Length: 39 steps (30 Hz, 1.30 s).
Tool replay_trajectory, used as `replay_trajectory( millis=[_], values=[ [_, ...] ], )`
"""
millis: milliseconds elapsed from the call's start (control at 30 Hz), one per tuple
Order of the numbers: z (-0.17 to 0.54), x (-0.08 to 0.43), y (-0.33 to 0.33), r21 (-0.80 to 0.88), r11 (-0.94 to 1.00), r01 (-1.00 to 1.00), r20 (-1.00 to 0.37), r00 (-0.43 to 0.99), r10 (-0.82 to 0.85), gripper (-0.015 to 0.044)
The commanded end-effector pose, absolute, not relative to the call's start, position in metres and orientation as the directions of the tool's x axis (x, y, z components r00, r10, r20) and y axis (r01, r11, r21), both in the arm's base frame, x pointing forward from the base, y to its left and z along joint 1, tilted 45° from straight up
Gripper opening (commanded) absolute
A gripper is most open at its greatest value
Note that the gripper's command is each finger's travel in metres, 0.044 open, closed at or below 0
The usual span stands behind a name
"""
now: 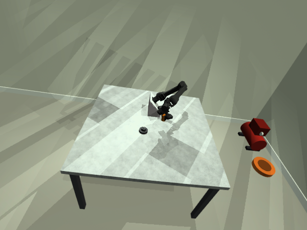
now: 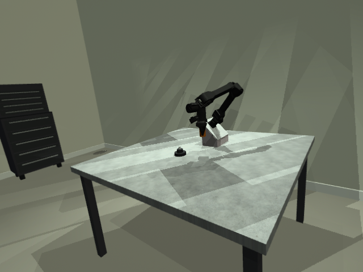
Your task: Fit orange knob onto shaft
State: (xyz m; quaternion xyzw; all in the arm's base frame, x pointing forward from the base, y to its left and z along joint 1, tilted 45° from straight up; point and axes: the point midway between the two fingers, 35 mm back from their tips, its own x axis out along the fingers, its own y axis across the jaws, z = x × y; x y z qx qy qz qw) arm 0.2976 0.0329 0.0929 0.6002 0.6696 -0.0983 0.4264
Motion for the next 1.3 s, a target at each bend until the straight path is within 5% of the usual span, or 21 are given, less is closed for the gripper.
replay_trajectory(
  millis=[0,1267],
  values=[
    [0.096,0.295,0.028,0.422,0.212,0.881,-0.664,0.142,0.734,0.0],
    [0.14,0.252,-0.032,0.764,-0.374,0.526,-0.178,0.729,0.661,0.0]
  ],
)
